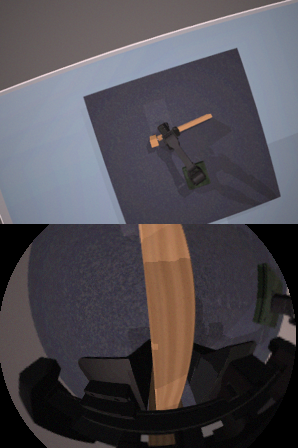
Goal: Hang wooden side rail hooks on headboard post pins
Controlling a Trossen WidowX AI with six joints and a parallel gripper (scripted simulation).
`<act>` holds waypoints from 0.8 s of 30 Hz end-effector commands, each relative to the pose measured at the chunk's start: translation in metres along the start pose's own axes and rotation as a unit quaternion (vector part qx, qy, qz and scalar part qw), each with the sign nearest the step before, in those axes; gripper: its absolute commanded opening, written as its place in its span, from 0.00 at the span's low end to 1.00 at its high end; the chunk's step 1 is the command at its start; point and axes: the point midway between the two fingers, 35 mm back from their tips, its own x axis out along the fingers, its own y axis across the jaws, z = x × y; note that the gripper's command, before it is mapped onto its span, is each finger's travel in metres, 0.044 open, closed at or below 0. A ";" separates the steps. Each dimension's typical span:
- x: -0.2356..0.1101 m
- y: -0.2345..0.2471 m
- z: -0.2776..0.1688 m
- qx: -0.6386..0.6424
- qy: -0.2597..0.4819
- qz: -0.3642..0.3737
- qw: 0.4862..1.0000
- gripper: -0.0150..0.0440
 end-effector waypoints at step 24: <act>0.000 0.000 -0.002 0.000 0.000 -0.001 1.000 0.48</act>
